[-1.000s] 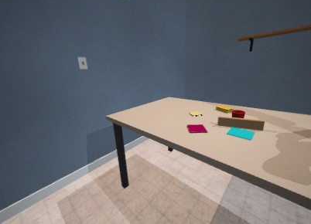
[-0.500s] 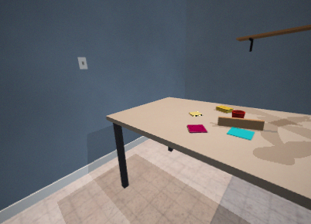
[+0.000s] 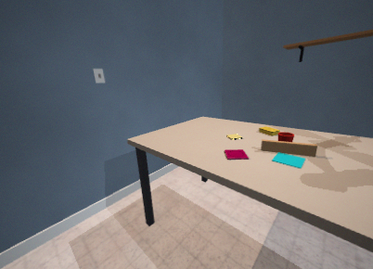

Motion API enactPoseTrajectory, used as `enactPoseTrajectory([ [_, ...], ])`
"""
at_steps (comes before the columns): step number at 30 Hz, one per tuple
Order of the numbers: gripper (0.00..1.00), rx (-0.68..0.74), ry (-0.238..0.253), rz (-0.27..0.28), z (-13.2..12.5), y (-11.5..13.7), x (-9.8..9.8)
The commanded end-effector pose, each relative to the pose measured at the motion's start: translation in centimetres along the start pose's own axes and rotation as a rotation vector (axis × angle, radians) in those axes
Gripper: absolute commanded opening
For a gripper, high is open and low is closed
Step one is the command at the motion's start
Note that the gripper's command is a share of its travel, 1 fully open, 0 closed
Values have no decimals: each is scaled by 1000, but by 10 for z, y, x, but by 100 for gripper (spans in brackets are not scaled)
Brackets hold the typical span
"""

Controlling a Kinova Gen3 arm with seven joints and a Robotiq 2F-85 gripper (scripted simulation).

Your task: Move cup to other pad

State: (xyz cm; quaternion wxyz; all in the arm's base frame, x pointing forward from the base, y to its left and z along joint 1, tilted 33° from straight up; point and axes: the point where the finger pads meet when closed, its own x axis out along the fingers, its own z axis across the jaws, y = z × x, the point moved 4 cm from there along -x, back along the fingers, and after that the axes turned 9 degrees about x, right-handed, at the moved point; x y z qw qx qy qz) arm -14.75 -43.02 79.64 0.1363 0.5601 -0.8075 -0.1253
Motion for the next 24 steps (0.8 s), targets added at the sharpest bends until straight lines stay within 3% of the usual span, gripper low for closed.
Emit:
enactPoseTrajectory([
  [1, 0, -27, 8, -71, -10, -50, -4],
  [9, 0, -27, 8, -71, -10, -50, -4],
  [10, 0, -53, 10, -150, -17, -104, -13],
  [19, 0, -53, 10, -150, -17, -104, -13],
  [20, 0, -81, 11, -227, -22, -157, -26],
  [24, 0, -81, 11, -227, -22, -157, -26],
])
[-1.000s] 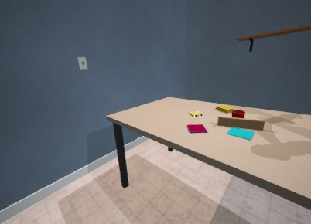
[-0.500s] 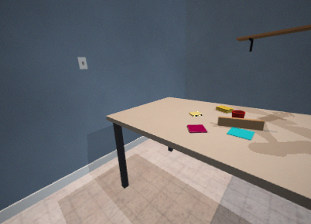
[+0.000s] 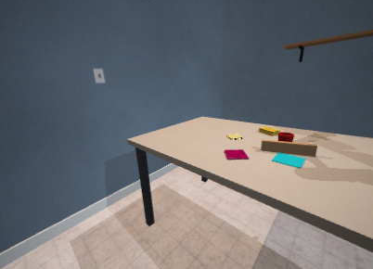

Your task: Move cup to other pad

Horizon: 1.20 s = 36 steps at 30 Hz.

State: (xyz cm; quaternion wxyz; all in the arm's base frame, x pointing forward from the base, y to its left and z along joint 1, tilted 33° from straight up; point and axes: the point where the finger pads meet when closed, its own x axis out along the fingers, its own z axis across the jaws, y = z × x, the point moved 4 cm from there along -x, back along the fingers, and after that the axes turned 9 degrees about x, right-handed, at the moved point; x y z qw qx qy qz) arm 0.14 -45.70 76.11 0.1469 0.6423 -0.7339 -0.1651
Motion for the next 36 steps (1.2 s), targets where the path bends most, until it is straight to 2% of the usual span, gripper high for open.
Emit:
enactPoseTrajectory([
  [1, 0, -8, -3, -3, 0, -5, 3],
  [5, 0, -8, -3, -3, 0, -5, 3],
  [6, 0, -37, -4, -79, -6, -58, -3],
  [15, 0, -37, -4, -79, -6, -58, -3],
  [16, 0, -67, -7, -153, -10, -110, -11],
  [26, 0, -67, -7, -153, -10, -110, -11],
  [27, 0, -99, -11, -225, -10, -160, -24],
  [36, 0, -99, -11, -225, -10, -160, -24],
])
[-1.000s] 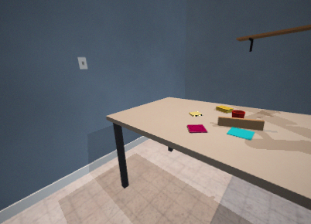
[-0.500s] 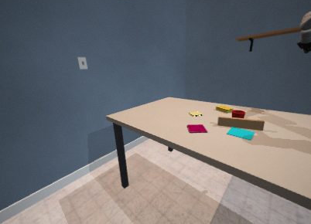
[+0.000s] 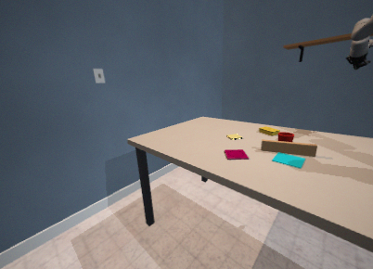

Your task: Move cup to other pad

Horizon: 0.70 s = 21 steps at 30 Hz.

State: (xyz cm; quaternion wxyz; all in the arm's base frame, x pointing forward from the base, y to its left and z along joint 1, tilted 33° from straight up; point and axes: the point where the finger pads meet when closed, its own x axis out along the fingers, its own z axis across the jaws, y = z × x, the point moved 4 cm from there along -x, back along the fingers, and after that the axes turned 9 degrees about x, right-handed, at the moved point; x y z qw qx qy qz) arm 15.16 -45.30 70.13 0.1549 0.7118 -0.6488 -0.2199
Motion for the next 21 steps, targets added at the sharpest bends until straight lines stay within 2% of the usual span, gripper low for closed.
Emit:
enactPoseTrajectory([
  [1, 0, -34, -5, -69, -3, -50, -4],
  [10, 0, -34, -5, -69, -3, -50, -4],
  [11, 0, -68, -11, -136, -4, -98, -12],
  [20, 0, -68, -11, -136, -4, -98, -12],
  [21, 0, -104, -19, -201, -2, -144, -22],
])
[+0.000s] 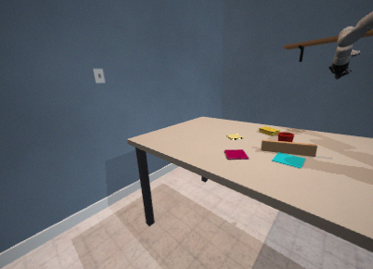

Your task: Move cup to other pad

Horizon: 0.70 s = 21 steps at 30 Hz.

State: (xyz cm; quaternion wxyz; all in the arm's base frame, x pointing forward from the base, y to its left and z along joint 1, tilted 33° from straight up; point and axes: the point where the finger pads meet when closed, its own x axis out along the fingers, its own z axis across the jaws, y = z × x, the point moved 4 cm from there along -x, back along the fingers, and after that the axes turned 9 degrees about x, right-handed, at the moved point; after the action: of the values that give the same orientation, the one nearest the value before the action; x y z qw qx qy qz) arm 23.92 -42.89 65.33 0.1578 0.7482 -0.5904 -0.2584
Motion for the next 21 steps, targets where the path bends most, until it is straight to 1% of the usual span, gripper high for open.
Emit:
enactPoseTrajectory([
  [1, 0, -35, -2, -59, -3, -43, -3],
  [9, 0, -35, -2, -59, -3, -43, -3],
  [10, 0, -72, -11, -121, -1, -89, -9],
  [20, 0, -72, -11, -121, -1, -89, -9],
  [21, 0, -109, -20, -180, 2, -132, -17],
])
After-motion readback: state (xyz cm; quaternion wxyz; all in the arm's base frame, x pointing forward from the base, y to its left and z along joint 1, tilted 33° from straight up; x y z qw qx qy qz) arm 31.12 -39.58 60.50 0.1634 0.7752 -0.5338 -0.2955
